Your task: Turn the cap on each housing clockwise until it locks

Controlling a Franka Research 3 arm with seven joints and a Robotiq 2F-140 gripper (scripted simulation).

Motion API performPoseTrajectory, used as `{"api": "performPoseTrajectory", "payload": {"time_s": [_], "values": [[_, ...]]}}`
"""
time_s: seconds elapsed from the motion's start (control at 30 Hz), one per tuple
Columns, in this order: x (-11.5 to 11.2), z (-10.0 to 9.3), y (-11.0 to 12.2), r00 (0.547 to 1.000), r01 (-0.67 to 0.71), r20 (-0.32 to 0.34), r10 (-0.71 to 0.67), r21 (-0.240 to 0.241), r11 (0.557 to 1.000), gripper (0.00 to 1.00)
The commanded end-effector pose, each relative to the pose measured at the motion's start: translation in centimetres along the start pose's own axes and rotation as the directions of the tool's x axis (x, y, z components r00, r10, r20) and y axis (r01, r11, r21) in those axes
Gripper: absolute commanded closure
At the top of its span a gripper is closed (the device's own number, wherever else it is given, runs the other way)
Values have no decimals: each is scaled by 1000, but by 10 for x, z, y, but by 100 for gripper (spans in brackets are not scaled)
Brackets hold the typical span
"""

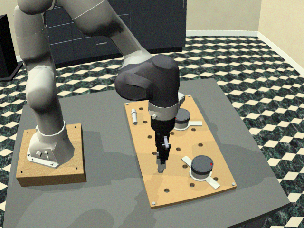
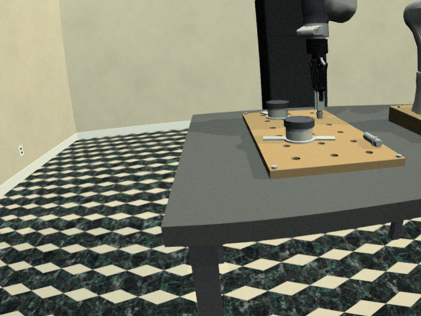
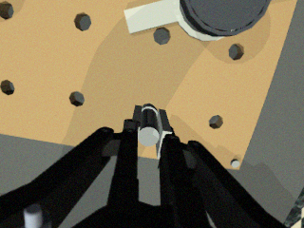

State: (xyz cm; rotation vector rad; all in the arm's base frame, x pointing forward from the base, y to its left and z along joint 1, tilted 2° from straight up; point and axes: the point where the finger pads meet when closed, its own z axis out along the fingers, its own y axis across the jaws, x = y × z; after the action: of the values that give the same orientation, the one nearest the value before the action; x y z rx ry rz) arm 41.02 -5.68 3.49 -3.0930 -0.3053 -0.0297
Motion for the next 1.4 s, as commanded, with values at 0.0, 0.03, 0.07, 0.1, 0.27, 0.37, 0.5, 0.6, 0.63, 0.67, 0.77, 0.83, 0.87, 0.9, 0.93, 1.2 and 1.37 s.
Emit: {"api": "performPoseTrajectory", "payload": {"time_s": [0.0, 0.03, 0.07, 0.1, 0.27, 0.37, 0.5, 0.6, 0.63, 0.67, 0.77, 0.83, 0.87, 0.9, 0.93, 1.2, 1.37], "values": [[3, -1, 0, 1000, 2, -7, -2, -1, 1000, 90], [3, -1, 0, 1000, 2, -7, -2, -1, 1000, 90], [3, -1, 0, 1000, 2, -7, -2, -1, 1000, 90], [3, -1, 0, 1000, 2, -7, -2, -1, 1000, 90], [3, -1, 0, 1000, 2, -7, -2, -1, 1000, 90], [3, 0, 0, 1000, 2, -7, -2, -1, 1000, 90], [3, 0, 0, 1000, 2, -7, -2, -1, 1000, 90], [3, 0, 0, 1000, 2, -7, -2, -1, 1000, 90], [3, 0, 0, 1000, 2, -7, -2, -1, 1000, 90], [3, 1, 0, 1000, 2, -7, -2, -1, 1000, 90], [3, 1, 0, 1000, 2, -7, -2, -1, 1000, 90], [3, 1, 0, 1000, 2, -7, -2, -1, 1000, 90], [3, 1, 0, 1000, 2, -7, -2, -1, 1000, 90], [3, 2, 0, 1000, 2, -7, -2, -1, 1000, 90], [3, 2, 0, 1000, 2, -7, -2, -1, 1000, 90], [3, 3, 0, 1000, 2, -7, -2, -1, 1000, 90], [3, 4, 0, 1000, 2, -7, -2, -1, 1000, 90]]}}
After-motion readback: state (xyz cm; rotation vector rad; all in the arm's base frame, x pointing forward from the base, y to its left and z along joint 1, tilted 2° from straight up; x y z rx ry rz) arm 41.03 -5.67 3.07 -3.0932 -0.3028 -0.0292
